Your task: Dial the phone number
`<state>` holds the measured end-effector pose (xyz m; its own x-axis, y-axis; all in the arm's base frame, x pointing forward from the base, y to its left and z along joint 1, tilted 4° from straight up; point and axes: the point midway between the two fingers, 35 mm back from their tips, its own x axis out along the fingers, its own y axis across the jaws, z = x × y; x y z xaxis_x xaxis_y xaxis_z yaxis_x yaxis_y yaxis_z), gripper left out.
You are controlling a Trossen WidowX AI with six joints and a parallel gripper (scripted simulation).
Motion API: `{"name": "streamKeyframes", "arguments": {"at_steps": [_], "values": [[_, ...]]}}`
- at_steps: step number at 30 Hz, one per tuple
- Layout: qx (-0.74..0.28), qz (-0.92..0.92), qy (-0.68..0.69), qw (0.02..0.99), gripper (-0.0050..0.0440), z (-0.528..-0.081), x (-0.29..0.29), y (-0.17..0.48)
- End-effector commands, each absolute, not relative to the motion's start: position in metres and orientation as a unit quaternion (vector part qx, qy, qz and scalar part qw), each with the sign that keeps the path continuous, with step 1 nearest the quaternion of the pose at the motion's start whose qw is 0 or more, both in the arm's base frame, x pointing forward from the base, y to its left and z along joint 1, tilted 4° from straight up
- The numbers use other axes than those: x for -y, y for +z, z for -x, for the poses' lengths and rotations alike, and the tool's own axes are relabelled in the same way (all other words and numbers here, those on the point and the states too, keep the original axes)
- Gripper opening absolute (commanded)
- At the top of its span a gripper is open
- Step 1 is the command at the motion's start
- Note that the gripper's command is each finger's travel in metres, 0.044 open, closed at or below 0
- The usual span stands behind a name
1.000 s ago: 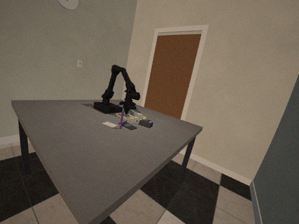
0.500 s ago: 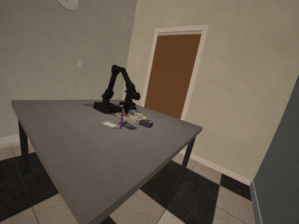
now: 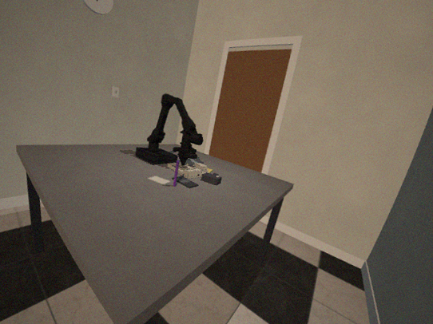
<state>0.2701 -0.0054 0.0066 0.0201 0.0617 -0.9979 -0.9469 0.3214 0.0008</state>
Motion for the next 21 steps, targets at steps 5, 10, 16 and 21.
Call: {"name": "streamKeyframes", "arguments": {"at_steps": [5, 10, 16, 21], "values": [[-0.557, 0.397, 0.425, 0.593, -0.005, -0.27, 0.006, 0.014], [-0.557, 0.397, 0.425, 0.593, -0.005, -0.269, 0.007, 0.035], [-0.558, 0.396, 0.425, 0.592, -0.005, -0.267, 0.007, 0.034], [-0.557, 0.397, 0.425, 0.593, -0.005, -0.256, 0.003, 0.034]]}}
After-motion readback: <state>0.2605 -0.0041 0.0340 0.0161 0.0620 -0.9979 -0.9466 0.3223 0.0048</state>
